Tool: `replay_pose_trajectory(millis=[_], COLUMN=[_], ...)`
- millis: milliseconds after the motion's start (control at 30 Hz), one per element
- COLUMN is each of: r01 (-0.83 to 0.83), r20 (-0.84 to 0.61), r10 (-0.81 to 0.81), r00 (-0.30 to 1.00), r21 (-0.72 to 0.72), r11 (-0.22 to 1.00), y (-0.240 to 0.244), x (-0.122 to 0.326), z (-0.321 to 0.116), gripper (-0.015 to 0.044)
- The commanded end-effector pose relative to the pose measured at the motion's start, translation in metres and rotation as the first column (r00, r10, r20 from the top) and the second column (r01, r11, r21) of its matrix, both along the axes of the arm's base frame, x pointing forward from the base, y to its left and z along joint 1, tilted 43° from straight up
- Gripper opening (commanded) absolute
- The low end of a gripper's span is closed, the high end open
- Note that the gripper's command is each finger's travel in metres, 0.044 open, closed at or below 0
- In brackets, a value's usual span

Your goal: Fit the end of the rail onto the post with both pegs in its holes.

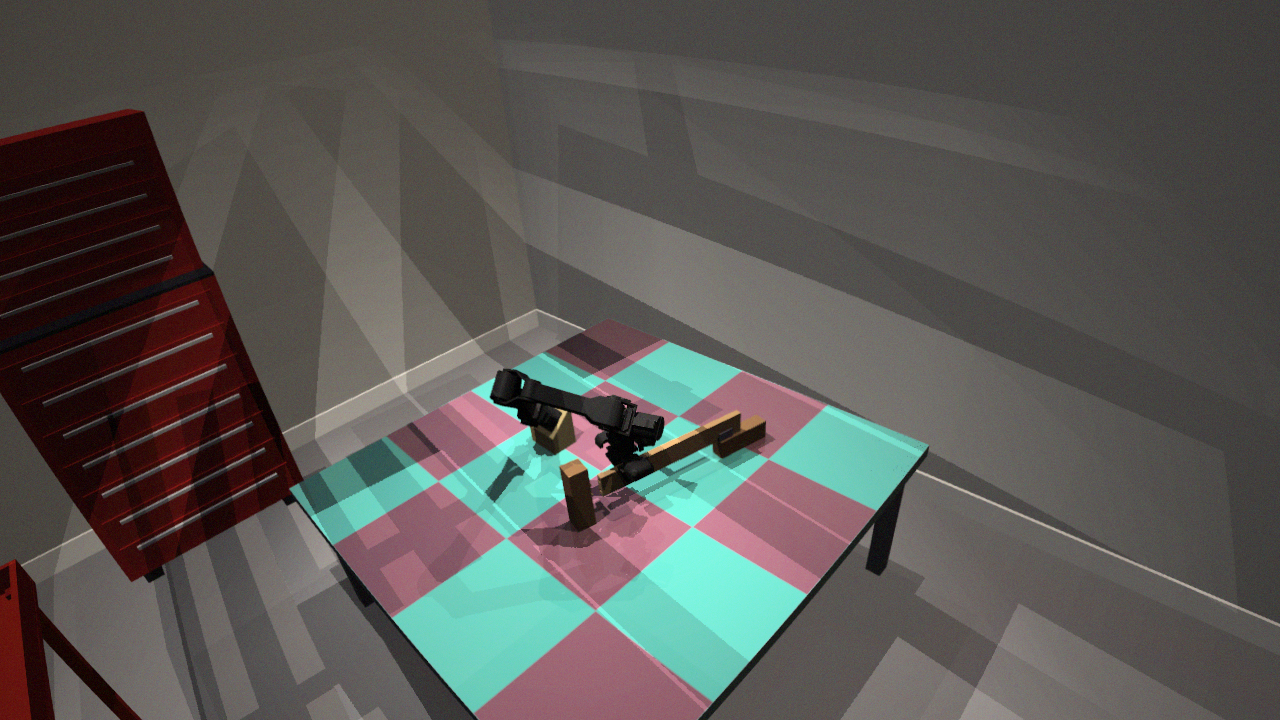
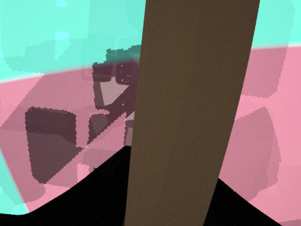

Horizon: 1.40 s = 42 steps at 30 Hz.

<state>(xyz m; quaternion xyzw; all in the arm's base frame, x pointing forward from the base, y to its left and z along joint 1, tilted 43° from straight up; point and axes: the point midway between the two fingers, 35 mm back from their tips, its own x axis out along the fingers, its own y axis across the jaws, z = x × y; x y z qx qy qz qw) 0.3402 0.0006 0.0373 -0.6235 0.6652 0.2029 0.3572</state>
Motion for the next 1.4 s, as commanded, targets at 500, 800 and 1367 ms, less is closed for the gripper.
replay_pose_trajectory(millis=[500,800,1367], r01=[-0.002,-0.002,-0.002], r20=[0.001,0.001,0.001], r10=[0.002,0.002,0.002], r00=[1.000,1.000,1.000], r21=[0.005,0.005,0.004], r11=[1.000,1.000,1.000], y=[0.0007,-0.0013,-0.0042], x=[-0.0004,-0.0009,-0.0019], z=[-0.0007,0.0012,0.0055], gripper=[0.0000,0.0000,0.0000])
